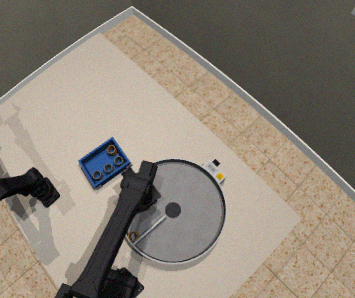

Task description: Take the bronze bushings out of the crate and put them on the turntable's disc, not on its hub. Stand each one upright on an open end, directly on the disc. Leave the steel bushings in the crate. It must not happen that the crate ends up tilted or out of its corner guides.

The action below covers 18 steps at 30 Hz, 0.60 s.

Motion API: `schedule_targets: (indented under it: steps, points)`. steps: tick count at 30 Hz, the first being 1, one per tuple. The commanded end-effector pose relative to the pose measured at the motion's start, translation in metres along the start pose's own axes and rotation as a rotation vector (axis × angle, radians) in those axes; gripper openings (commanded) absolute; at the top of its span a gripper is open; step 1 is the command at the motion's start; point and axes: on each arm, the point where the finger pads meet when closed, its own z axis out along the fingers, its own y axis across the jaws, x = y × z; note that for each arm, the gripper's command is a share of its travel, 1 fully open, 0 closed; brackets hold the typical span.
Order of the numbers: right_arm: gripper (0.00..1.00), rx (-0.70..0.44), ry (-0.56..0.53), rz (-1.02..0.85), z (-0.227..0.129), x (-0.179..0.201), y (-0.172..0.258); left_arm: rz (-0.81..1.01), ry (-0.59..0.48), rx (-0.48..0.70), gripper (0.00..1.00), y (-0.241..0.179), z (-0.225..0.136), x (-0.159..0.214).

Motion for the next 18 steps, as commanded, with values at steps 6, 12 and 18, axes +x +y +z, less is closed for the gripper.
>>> schedule_targets:
  steps: [6, 12, 18]
  points:
    - [0.16, 0.021, -0.020, 0.005, -0.005, -0.003, -0.009, -0.014, -0.044, -0.008, 1.00, 0.004, -0.007, -0.019]
    - [0.16, 0.041, -0.036, 0.005, -0.022, -0.007, -0.016, -0.014, -0.044, -0.008, 1.00, 0.004, -0.007, -0.019]
    - [0.16, 0.059, -0.049, 0.005, -0.053, -0.011, -0.020, -0.014, -0.044, -0.008, 1.00, 0.004, -0.007, -0.019]
